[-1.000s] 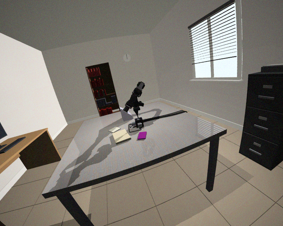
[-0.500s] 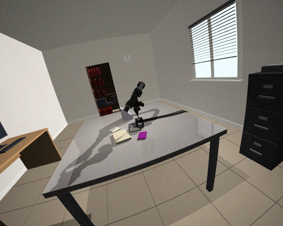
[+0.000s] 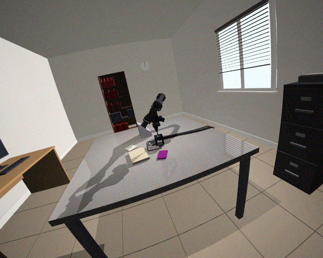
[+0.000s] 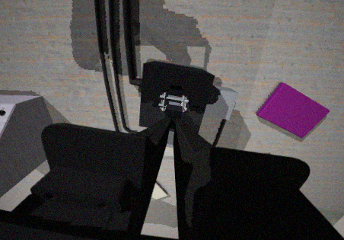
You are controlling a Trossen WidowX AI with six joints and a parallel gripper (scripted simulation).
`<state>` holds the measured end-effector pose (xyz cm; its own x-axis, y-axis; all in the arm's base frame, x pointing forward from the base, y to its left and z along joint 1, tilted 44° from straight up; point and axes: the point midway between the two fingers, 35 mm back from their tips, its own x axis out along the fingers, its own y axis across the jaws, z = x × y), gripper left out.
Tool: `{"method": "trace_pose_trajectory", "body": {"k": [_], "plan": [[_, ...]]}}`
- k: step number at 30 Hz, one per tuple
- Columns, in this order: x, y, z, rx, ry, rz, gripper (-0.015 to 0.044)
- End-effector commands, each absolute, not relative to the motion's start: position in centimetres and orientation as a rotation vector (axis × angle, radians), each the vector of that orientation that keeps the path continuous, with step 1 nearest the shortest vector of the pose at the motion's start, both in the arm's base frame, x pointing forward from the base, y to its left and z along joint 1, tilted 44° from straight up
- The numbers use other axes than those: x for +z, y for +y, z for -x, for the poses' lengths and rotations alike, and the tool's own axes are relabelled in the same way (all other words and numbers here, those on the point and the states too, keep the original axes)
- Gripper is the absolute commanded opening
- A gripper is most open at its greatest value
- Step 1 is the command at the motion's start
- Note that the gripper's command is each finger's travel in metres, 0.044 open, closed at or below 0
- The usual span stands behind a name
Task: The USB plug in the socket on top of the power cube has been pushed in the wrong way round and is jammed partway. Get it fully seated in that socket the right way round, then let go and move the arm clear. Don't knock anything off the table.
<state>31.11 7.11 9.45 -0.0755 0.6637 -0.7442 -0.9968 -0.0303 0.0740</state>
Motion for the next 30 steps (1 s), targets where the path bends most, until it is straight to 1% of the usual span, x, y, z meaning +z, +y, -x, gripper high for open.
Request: {"method": "trace_pose_trajectory", "body": {"k": [1, 30], "plan": [[9.32, 7.14, -31.01, 1.526, 0.714, 0.617, 0.0], [9.08, 7.38, -30.99, 1.526, 0.714, 0.616, 0.0]]}}
